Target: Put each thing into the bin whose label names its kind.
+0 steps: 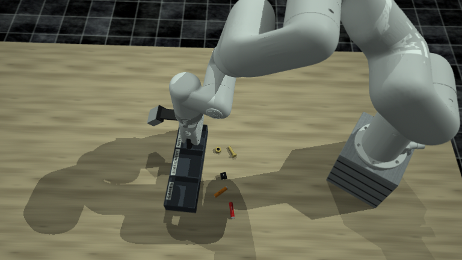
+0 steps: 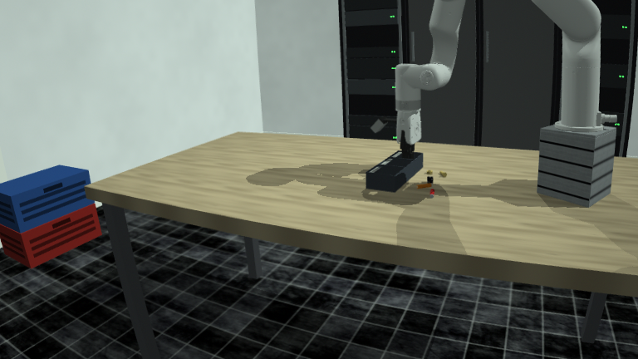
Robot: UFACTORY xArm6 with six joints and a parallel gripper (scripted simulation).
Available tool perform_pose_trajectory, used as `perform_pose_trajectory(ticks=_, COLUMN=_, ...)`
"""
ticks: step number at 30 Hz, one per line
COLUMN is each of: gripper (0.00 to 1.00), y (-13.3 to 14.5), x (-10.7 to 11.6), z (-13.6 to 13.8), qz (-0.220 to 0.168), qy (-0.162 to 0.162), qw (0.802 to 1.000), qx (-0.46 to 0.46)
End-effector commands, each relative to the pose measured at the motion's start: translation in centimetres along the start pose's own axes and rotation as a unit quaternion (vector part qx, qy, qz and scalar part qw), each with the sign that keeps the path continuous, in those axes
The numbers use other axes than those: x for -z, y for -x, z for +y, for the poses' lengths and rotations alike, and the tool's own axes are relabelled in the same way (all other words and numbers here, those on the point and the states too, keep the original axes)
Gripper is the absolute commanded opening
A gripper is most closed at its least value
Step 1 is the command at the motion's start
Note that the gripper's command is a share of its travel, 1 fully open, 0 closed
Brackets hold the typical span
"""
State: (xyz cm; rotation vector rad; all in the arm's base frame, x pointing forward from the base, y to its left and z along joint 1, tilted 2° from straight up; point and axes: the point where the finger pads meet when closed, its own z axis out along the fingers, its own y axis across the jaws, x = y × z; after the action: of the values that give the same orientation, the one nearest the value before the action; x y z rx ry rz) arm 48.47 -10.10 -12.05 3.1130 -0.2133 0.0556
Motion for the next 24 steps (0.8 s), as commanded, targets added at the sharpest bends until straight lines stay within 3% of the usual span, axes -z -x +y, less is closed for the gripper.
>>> perform_pose_trajectory(ticks=1, gripper=0.07, y=-0.18, x=0.14, z=0.01, qz=0.002, qy=0.0, qw=1.0, qx=0.0)
perform_pose_trajectory(ticks=24, gripper=0.07, y=-0.18, x=0.67, z=0.01, qz=0.002, qy=0.0, qw=1.0, qx=0.0)
